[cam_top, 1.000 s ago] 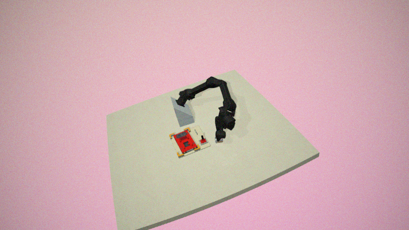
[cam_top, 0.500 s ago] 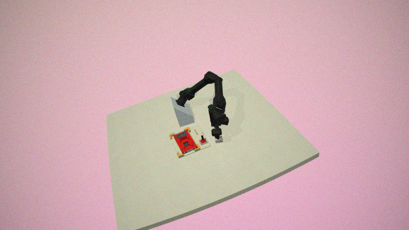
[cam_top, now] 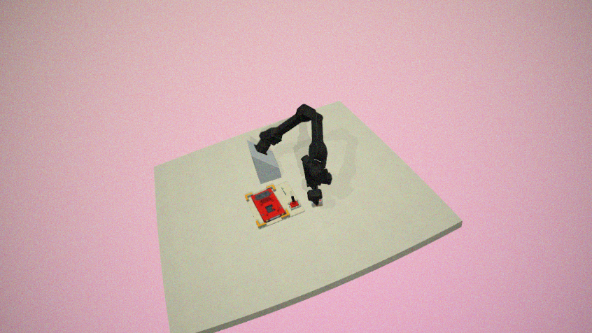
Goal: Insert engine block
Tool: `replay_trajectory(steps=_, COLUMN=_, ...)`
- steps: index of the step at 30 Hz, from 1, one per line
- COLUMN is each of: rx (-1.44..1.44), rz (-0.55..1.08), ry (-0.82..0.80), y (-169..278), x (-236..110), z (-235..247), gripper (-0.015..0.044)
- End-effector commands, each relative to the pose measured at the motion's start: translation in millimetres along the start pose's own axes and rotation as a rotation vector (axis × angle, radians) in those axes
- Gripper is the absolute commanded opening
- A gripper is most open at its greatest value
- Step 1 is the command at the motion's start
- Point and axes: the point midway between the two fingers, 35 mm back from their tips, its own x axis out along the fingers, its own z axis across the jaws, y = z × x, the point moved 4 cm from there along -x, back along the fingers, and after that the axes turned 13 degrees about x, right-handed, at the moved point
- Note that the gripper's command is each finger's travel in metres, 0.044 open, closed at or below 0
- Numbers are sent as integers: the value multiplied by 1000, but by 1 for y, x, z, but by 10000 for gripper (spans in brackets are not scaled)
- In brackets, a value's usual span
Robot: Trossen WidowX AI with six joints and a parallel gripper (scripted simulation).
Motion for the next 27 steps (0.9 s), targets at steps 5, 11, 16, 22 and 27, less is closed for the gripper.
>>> replay_trajectory(steps=5, rx=10, rz=3, ry=-11, y=2, x=15, z=2, gripper=440)
replay_trajectory(steps=11, rx=10, rz=2, ry=-11, y=2, x=22, z=3, gripper=440)
replay_trajectory(steps=16, rx=10, rz=2, ry=-11, y=2, x=22, z=3, gripper=309)
replay_trajectory(steps=22, rx=10, rz=2, ry=-11, y=2, x=22, z=3, gripper=151)
replay_trajectory(steps=27, rx=10, rz=2, ry=-11, y=2, x=22, z=3, gripper=118)
